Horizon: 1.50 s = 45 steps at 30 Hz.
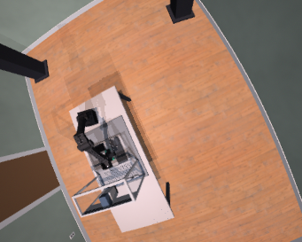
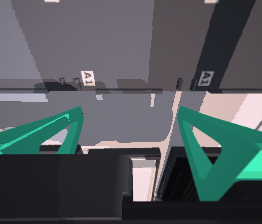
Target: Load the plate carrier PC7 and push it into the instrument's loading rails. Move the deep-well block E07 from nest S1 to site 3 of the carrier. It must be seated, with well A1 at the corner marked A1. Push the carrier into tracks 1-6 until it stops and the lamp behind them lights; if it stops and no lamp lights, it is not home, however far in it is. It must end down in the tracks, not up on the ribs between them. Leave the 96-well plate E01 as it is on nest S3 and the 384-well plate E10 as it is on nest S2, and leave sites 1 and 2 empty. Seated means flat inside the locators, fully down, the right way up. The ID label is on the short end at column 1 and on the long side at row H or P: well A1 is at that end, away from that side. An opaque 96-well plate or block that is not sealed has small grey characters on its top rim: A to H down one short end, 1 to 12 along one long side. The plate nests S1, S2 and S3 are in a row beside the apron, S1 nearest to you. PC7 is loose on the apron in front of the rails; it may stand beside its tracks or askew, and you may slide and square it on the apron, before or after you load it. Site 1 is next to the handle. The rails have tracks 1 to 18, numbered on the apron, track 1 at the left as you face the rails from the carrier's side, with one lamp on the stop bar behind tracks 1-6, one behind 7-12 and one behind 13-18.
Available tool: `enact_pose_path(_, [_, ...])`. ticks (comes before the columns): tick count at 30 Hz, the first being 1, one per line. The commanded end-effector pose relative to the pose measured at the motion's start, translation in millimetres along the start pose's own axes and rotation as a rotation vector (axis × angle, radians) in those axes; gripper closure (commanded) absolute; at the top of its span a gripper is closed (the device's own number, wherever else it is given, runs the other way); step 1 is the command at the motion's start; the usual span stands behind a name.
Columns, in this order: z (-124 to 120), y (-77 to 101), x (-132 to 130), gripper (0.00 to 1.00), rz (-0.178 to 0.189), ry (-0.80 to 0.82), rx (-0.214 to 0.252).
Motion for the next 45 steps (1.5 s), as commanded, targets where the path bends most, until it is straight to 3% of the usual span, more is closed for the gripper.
enact_pose_path(1, [10.8, -6.6, -14.1, 0.0, -0.029, 0.011, -0.006])
enact_pose_path(45, [9.3, -15.8, -9.1, 0.0, -0.019, 0.007, -0.004])
Point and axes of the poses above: the point where the finger pads meet when closed, its own y axis back along the fingers, its own x axis across the jaws, z = x × y, the point moved 9 cm from there along y, back along the fingers, and after that the axes turned 7 degrees about -y, right-handed, at the moved point
